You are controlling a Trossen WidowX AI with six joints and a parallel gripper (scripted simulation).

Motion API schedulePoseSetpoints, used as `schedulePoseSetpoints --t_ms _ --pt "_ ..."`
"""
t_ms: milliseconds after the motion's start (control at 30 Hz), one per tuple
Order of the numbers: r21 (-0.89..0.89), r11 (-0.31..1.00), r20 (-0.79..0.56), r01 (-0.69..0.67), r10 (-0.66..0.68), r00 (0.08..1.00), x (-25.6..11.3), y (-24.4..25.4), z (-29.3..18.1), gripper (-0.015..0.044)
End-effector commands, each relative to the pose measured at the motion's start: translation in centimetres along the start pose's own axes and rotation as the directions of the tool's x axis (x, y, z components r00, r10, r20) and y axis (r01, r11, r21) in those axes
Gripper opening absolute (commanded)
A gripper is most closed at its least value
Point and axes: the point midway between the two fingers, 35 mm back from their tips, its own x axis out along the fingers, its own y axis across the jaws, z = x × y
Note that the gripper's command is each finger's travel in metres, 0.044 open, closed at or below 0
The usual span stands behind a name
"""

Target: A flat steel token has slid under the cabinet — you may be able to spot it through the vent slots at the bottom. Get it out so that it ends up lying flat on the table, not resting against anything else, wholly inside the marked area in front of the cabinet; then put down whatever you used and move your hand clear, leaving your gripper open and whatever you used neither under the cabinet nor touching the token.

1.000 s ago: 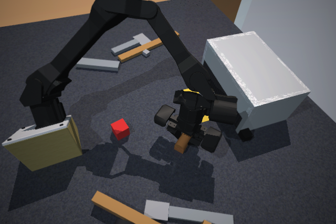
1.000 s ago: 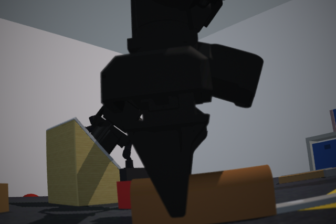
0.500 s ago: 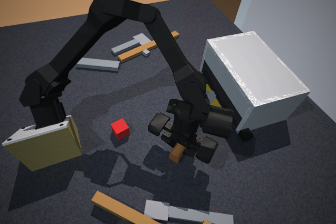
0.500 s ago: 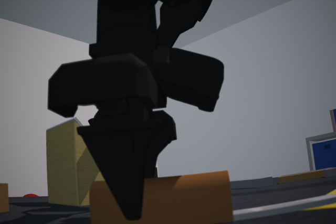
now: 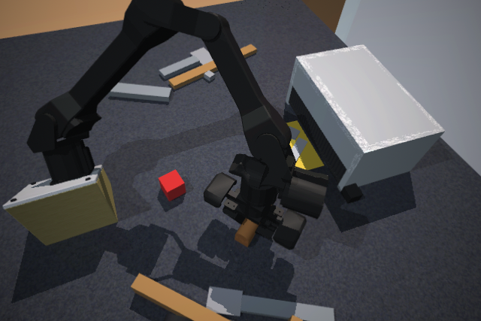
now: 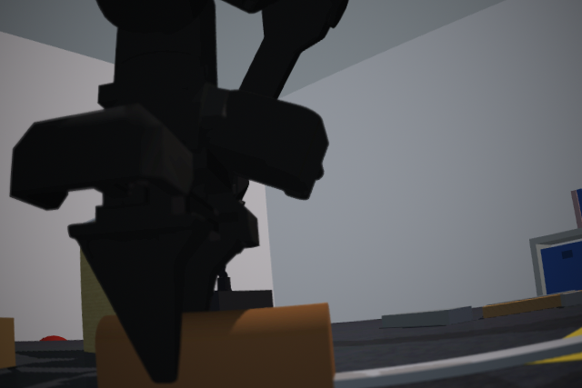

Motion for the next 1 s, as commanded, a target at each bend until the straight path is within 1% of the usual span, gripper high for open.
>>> schedulePoseSetpoints --t_ms 0,533,967 --pt "0.002 1.0 -0.001 -0.001 0.001 1.0 0.0 0.0 -0.3 0.0" --pt "0.012 1.0 -0.004 -0.002 0.002 1.0 -2.1 0.5 -0.4 0.0" --pt "-0.023 1.0 -0.004 -0.002 0.002 1.0 -2.3 0.2 -0.8 0.0"
